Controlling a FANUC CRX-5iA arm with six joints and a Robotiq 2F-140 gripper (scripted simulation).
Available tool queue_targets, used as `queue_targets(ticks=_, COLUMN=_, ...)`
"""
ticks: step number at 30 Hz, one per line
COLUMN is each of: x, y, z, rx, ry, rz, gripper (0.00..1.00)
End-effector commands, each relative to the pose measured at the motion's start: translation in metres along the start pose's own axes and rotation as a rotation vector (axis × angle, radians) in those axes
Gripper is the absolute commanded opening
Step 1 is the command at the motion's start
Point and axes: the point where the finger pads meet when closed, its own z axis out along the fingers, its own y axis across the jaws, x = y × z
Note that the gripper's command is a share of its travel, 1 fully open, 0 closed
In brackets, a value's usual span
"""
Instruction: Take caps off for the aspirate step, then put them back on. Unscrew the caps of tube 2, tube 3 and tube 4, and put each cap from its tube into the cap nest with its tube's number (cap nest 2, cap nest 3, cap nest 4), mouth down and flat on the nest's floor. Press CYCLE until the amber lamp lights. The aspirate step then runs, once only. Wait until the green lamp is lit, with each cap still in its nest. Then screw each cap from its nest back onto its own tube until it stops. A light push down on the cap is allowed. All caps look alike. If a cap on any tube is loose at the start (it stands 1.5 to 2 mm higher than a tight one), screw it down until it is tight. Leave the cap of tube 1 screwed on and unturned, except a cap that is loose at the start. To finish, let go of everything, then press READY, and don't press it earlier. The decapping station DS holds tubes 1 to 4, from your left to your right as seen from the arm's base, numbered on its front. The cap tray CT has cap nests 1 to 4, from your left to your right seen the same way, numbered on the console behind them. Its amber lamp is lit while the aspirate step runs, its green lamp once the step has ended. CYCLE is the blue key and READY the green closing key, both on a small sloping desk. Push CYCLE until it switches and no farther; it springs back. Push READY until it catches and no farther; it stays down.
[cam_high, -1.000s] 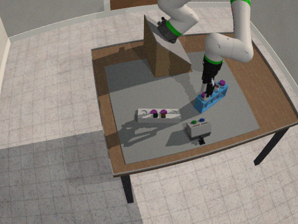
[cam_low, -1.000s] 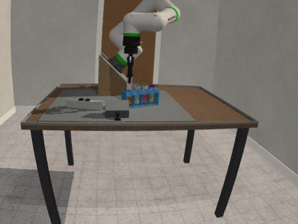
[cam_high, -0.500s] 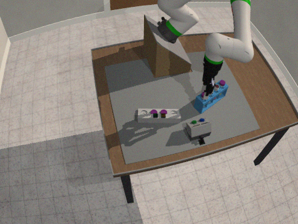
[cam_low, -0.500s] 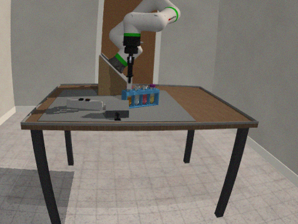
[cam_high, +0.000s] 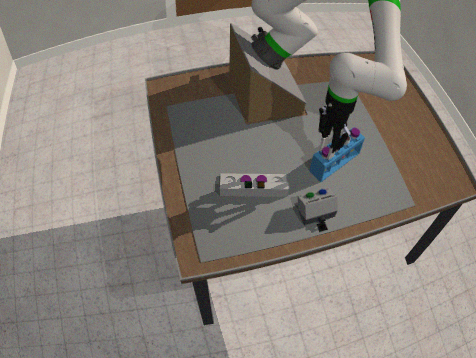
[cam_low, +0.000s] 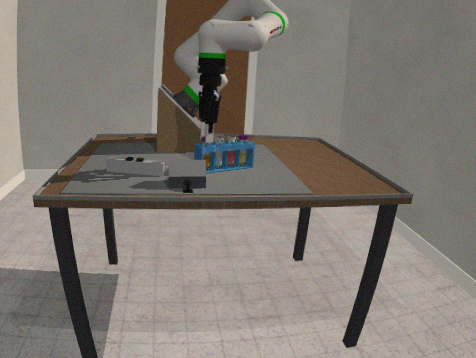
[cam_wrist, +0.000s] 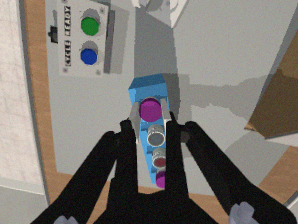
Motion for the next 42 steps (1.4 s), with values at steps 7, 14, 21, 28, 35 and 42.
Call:
queue_targets(ticks=7, x=0.0003, y=0.0003, z=-0.0003, rx=0.011, ry=-0.008, rz=-0.518, gripper=0.00)
queue_targets(ticks=14, x=0.0003, y=0.0003, z=-0.0003, rx=0.012, ry=-0.008, rz=-0.565, gripper=0.00)
queue_targets(ticks=21, x=0.0003, y=0.0003, z=-0.0003, rx=0.012, ry=-0.008, rz=-0.565, gripper=0.35)
queue_targets(ticks=28, x=0.0003, y=0.0003, z=-0.0003, rx=0.011, ry=-0.008, rz=-0.482, gripper=0.35)
queue_targets(ticks=35, x=0.0003, y=0.0003, z=-0.0003, rx=0.010, ry=-0.010, rz=-0.149, gripper=0.35)
queue_targets(ticks=42, x=0.0003, y=0.0003, z=-0.0003, rx=0.008, ry=-0.011, rz=0.185, gripper=0.35)
